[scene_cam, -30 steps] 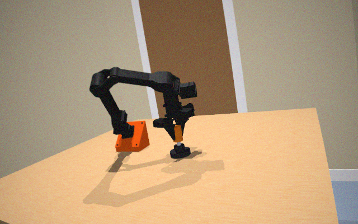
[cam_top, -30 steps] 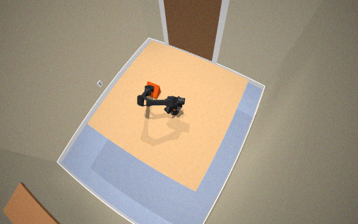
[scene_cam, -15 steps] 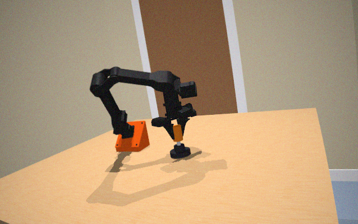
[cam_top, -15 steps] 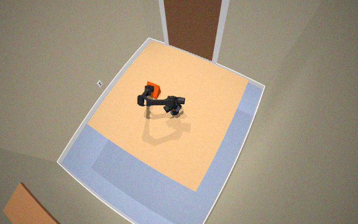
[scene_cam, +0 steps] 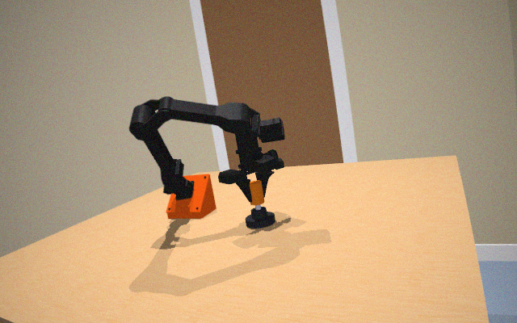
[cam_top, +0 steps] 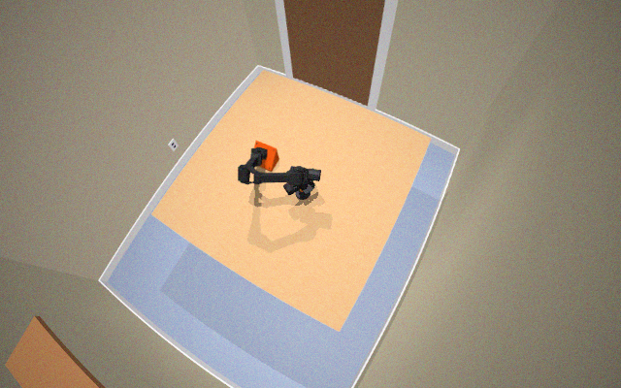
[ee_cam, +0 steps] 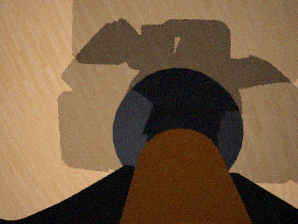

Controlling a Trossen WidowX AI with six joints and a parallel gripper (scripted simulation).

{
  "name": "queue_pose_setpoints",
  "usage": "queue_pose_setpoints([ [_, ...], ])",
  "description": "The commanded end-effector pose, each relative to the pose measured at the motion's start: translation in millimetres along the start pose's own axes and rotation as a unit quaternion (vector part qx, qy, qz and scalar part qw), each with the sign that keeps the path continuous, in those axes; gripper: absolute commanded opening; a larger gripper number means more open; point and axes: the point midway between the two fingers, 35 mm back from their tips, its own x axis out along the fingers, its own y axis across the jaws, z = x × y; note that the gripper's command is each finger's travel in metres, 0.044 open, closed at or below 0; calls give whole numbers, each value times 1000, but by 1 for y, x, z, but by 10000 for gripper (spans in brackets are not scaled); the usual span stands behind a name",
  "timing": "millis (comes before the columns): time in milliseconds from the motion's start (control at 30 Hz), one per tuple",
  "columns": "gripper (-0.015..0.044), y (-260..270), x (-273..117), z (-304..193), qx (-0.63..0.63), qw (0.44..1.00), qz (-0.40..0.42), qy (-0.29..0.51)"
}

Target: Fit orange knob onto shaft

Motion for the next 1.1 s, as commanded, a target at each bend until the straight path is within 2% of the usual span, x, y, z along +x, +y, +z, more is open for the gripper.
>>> queue_pose_setpoints([
  [0,0,-1,1,2,3,1000,-2,-2],
  [467,0,-1,-4,2,3,1000,-2,-2],
  [700,0,1,-4,1,102,995,-1,-3],
  [1067,0,0,0,0,108,994,-1,-3],
])
